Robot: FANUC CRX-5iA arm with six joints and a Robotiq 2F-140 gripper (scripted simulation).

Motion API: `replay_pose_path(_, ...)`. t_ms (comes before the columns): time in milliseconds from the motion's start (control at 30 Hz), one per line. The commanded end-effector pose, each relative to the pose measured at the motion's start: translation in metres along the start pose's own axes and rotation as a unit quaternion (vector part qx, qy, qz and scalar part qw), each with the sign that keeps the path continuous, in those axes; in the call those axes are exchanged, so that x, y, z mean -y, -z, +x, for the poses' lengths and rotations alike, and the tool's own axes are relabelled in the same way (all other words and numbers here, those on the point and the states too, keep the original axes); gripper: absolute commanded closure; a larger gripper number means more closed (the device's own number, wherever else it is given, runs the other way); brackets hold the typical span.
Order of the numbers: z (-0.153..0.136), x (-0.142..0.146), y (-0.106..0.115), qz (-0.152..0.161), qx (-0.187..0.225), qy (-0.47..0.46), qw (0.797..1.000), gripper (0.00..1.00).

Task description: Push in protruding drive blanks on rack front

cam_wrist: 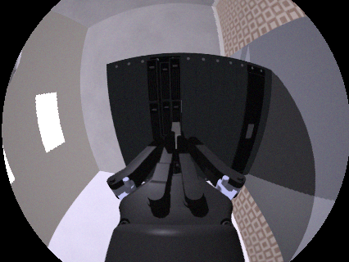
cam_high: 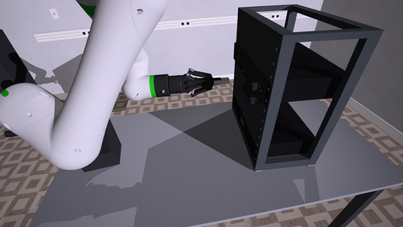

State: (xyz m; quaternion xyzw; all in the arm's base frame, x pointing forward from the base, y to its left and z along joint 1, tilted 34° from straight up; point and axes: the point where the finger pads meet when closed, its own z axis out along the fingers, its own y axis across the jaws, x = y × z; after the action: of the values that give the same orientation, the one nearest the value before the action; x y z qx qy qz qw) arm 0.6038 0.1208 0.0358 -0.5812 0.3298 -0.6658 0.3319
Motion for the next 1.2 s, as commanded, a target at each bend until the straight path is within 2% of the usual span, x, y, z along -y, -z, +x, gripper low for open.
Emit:
replay_pose_path(0, 0.000, 0.001, 0.002, 0.001, 0.000, -0.001, 1.000, 0.90)
replay_pose_path(333, 0.000, 0.029, 0.003, 0.001, 0.000, -0.001, 1.000, 0.90)
replay_pose_path(467, 0.000, 0.029, -0.001, 0.001, 0.000, -0.001, 1.000, 0.90)
replay_pose_path(700, 0.000, 0.029, -0.035, 0.001, 0.000, -0.001, 1.000, 0.90)
replay_pose_path(1167, 0.000, 0.029, -0.036, 0.001, 0.000, -0.001, 1.000, 0.90)
